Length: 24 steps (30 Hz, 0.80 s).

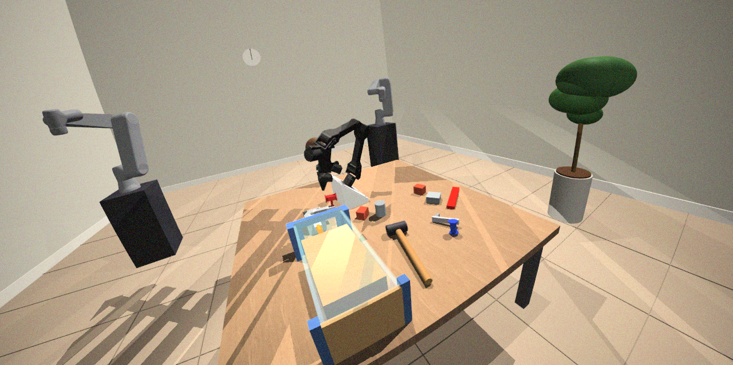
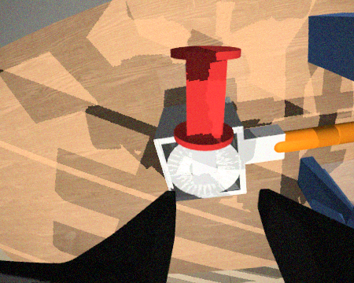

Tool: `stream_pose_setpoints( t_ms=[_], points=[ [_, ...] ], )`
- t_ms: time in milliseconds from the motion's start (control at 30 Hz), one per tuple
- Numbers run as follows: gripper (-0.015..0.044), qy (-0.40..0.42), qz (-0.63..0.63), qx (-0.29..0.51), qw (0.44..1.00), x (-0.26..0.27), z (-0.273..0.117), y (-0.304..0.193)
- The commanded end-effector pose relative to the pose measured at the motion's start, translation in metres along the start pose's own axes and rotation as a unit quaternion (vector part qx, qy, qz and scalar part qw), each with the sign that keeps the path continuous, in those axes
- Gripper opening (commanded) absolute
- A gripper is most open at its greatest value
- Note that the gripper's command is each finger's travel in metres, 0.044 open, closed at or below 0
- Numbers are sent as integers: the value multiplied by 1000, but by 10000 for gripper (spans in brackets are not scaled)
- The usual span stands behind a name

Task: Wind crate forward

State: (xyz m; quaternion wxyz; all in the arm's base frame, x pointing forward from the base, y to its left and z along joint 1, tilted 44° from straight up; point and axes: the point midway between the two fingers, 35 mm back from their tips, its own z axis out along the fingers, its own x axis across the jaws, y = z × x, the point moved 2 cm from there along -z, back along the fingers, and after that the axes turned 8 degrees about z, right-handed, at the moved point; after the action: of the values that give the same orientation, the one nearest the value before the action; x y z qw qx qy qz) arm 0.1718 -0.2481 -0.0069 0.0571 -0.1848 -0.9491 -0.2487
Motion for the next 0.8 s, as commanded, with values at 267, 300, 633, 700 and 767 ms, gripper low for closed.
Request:
stream_pose_setpoints(
  t_ms=[267, 300, 633, 700, 767],
  points=[
    [440, -23, 9, 92, 995, 9, 1, 23],
    [440, -23, 9, 92, 995, 9, 2, 23],
    [440, -22, 9, 92, 995, 7, 16, 26],
    [440, -22, 9, 92, 995, 7, 19, 27],
    [440, -22, 9, 92, 995, 7, 22, 28]
  ],
)
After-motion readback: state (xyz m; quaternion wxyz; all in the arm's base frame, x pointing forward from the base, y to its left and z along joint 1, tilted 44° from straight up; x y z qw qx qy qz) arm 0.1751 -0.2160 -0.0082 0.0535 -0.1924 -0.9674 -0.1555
